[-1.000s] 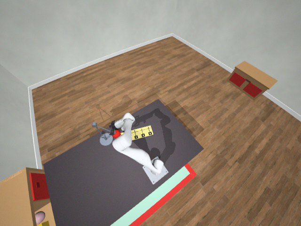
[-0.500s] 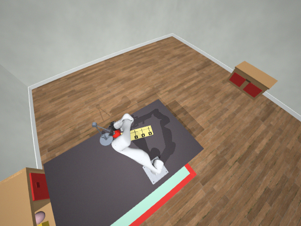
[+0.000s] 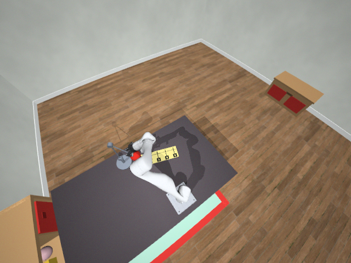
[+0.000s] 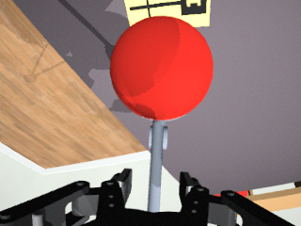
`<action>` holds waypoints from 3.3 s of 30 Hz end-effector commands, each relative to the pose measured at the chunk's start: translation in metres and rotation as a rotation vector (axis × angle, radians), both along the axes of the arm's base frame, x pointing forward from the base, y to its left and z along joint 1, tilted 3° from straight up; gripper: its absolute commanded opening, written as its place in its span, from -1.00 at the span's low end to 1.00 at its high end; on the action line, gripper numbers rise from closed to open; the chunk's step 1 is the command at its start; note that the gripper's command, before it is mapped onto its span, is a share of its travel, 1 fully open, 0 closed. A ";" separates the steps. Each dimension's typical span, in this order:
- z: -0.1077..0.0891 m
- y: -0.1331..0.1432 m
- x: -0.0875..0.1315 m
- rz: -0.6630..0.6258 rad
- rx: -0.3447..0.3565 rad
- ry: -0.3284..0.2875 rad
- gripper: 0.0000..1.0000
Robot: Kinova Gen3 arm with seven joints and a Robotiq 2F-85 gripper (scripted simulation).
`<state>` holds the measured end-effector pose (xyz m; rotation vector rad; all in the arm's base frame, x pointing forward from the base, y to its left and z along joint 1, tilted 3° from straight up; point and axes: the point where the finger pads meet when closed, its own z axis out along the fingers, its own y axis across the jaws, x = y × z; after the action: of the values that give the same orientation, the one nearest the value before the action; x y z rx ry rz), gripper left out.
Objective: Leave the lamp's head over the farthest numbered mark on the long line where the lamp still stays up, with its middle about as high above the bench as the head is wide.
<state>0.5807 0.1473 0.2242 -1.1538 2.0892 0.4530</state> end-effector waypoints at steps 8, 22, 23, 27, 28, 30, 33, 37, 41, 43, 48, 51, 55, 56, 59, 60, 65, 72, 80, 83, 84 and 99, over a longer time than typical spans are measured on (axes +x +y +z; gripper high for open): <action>0.002 0.000 0.000 0.000 0.001 -0.003 -1.00; 0.002 0.000 0.000 0.000 0.001 -0.003 -1.00; 0.002 0.000 0.000 0.000 0.001 -0.003 -1.00; -0.001 -0.004 -0.001 0.009 0.001 -0.002 -1.00; -0.002 -0.006 -0.001 0.014 0.001 -0.002 -1.00; -0.004 -0.010 -0.002 0.023 0.001 -0.001 -1.00; -0.007 -0.015 -0.003 0.037 0.001 0.000 -1.00; -0.012 -0.023 -0.005 0.056 0.001 0.001 -1.00; -0.015 -0.028 -0.006 0.070 0.000 0.002 -1.00; -0.016 -0.030 -0.006 0.075 0.000 0.003 -1.00; -0.023 -0.039 -0.007 0.098 0.001 0.004 -1.00; -0.027 -0.045 -0.007 0.112 0.001 0.005 -1.00; -0.033 -0.052 -0.008 0.131 0.001 0.006 -1.00; -0.034 -0.054 -0.008 0.136 0.001 0.006 -1.00; -0.036 -0.055 -0.008 0.140 0.001 0.007 -1.00; -0.036 -0.056 -0.008 0.140 0.001 0.007 -1.00; -0.037 -0.058 -0.007 0.140 0.001 0.007 -1.00; -0.039 -0.061 -0.007 0.140 0.001 0.007 -1.00; -0.039 -0.061 -0.007 0.144 0.003 0.005 1.00; -0.038 -0.059 -0.007 0.146 0.005 0.004 1.00; -0.038 -0.059 -0.007 0.147 0.006 0.003 1.00; -0.036 -0.055 -0.008 0.152 0.010 0.001 1.00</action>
<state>0.5728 0.0919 0.1874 -1.3117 2.0074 0.5360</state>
